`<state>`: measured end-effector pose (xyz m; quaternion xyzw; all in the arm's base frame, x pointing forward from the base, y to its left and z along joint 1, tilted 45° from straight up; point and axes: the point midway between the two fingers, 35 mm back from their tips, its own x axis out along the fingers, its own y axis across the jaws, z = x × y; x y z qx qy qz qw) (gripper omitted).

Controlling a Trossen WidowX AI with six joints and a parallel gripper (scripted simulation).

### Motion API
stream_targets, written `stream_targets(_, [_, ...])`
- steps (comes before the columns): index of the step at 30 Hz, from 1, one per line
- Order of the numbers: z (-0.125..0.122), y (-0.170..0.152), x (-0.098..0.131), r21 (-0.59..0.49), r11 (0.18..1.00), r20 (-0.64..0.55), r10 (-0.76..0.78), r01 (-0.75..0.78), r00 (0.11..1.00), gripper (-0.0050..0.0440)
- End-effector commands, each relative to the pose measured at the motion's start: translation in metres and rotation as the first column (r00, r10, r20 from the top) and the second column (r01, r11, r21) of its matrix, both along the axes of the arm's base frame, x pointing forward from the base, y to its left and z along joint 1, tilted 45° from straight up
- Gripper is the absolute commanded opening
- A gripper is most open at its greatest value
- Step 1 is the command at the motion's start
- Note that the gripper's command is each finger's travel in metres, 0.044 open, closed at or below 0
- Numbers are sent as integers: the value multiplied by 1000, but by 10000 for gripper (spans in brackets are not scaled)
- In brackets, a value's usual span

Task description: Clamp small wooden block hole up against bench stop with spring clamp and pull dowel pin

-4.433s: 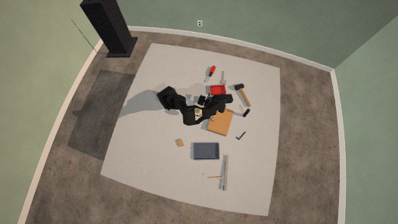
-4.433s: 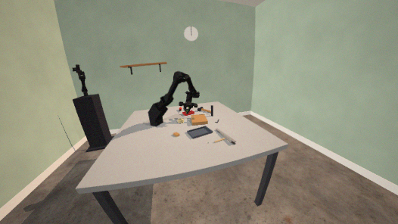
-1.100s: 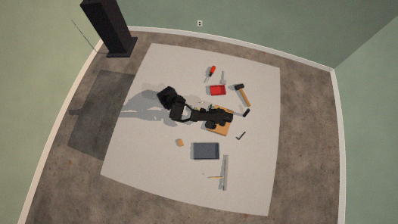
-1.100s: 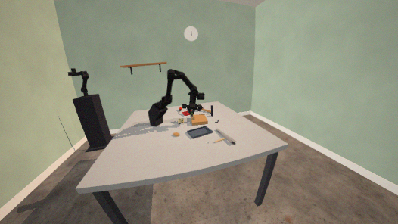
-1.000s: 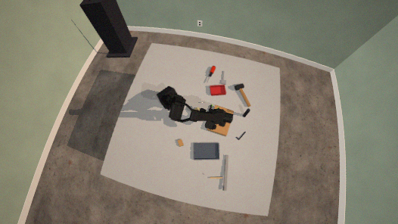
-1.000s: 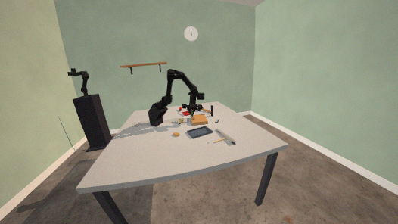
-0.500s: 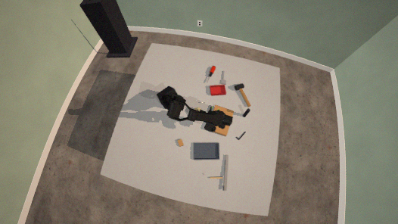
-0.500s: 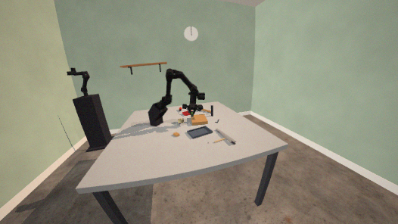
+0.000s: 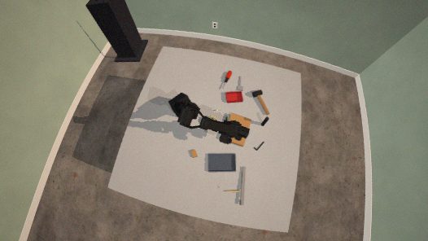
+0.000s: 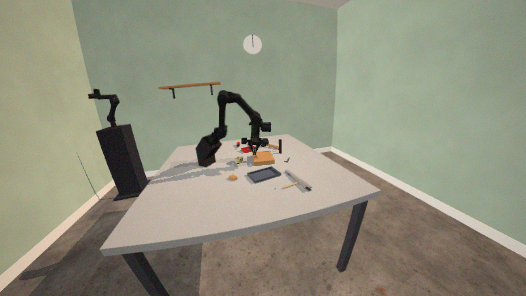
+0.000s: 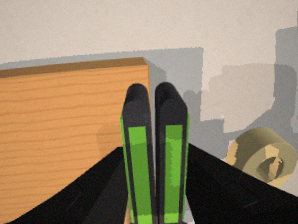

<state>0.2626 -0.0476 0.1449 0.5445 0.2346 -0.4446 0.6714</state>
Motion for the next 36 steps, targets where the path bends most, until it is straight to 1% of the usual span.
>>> stream_targets(1, [3,-2,-1,1,1000,8,3,-3,1000,0])
stream_targets(36, [24,-28,-10,-35,999,50,2,0,999,0])
